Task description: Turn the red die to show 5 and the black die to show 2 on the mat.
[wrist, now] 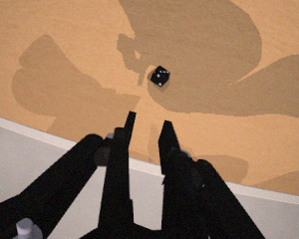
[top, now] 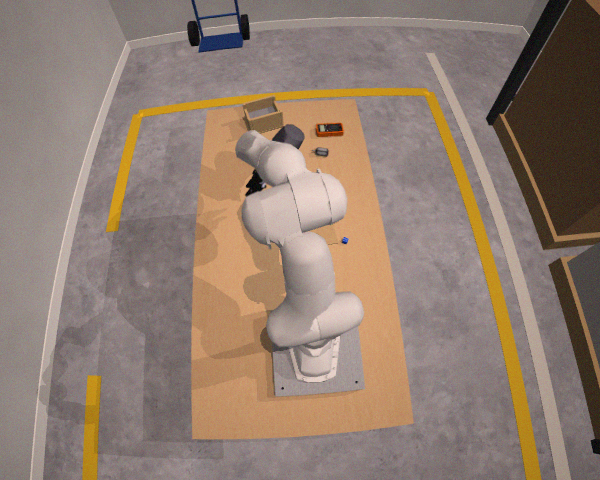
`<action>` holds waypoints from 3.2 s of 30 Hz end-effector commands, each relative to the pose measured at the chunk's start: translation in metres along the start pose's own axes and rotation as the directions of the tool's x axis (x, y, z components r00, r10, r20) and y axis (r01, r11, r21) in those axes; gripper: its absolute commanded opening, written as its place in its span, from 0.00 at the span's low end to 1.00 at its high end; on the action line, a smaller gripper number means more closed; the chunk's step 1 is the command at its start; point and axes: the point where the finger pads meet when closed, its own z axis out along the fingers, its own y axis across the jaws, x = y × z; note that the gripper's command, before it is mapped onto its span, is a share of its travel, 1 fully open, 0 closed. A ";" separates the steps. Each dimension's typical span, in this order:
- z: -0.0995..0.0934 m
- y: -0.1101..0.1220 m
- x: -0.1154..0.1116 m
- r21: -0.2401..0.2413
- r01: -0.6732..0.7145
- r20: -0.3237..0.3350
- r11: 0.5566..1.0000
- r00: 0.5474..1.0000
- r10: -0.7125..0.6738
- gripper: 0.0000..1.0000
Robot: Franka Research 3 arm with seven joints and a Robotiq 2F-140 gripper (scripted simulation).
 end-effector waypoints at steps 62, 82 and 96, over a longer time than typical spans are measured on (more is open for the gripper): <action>0.028 -0.001 -0.001 0.017 -0.188 -0.482 0.982 0.859 0.173 0.29; 0.028 -0.001 -0.001 0.017 -0.188 -0.482 0.982 0.859 0.173 0.29; 0.029 -0.001 -0.001 0.018 -0.188 -0.482 0.982 0.859 0.173 0.29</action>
